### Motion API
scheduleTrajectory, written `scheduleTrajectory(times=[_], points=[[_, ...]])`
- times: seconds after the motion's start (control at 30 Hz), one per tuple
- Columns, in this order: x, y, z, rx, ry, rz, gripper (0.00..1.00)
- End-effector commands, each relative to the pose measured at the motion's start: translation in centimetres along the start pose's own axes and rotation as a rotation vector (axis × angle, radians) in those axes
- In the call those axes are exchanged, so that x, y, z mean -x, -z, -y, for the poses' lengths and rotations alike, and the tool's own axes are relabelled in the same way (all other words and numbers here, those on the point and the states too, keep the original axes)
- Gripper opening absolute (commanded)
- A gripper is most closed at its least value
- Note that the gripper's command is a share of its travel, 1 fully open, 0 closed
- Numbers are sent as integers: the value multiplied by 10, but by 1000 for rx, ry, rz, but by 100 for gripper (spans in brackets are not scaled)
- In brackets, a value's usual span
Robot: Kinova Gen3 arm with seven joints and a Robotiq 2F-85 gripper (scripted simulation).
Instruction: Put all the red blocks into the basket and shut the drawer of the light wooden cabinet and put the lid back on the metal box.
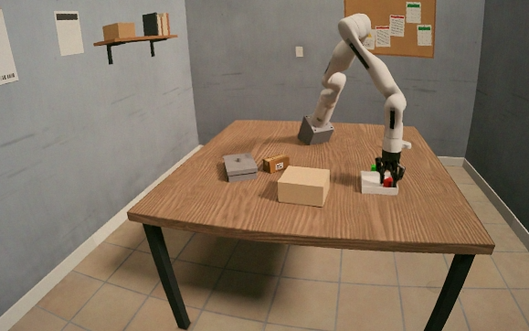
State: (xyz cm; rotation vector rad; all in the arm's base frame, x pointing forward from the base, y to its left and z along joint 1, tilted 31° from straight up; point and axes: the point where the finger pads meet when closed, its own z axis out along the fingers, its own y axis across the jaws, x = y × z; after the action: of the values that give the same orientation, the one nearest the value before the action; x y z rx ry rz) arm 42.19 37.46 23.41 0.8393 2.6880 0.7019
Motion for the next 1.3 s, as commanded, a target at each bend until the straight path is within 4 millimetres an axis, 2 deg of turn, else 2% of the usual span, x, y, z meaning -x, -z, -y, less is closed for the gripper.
scheduleTrajectory(times=[0.0, 0.3, 0.77, 0.83, 1.27], points=[[-1, 3, -1, 5, -1, -2, 61], [-1, 19, -1, 4, -1, -2, 61], [3, 84, 0, -3, -7, 4, 61], [3, 84, 0, -3, -7, 4, 61], [0, 137, 0, -2, -3, 0, 61]])
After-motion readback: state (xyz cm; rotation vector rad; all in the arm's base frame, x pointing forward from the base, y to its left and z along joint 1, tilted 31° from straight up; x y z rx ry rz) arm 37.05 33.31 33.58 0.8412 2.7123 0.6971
